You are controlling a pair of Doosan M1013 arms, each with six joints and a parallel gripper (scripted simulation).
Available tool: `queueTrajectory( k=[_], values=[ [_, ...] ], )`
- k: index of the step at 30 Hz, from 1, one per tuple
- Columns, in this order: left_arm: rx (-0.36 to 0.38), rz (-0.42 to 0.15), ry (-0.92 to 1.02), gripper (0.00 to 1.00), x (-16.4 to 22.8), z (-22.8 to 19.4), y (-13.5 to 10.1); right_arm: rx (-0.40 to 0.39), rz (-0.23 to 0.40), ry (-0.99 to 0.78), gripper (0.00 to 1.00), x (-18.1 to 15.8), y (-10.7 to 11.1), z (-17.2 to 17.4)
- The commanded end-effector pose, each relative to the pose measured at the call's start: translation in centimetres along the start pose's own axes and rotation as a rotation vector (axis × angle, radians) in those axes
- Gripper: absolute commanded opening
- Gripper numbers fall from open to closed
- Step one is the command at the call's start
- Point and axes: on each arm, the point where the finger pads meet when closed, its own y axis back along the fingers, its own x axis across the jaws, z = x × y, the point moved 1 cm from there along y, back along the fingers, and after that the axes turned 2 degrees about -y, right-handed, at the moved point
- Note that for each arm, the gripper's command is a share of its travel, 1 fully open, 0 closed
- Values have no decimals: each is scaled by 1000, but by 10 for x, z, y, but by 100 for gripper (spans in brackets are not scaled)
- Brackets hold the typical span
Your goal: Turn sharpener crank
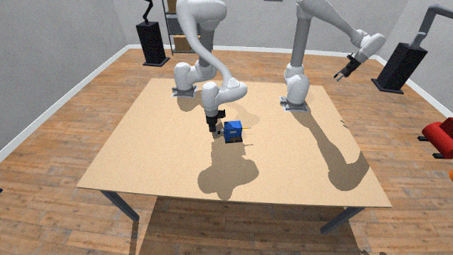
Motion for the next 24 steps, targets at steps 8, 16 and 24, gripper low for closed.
queueTrajectory(
  k=[8,16,24],
  values=[
    [-1,0,0,100,0,0,1,1,1,0,0,-9,8,0],
    [-1,0,0,100,0,0,1,1,1,0,0,-16,15,0],
    [-1,0,0,100,0,0,1,1,1,0,0,-21,24,1]
  ],
)
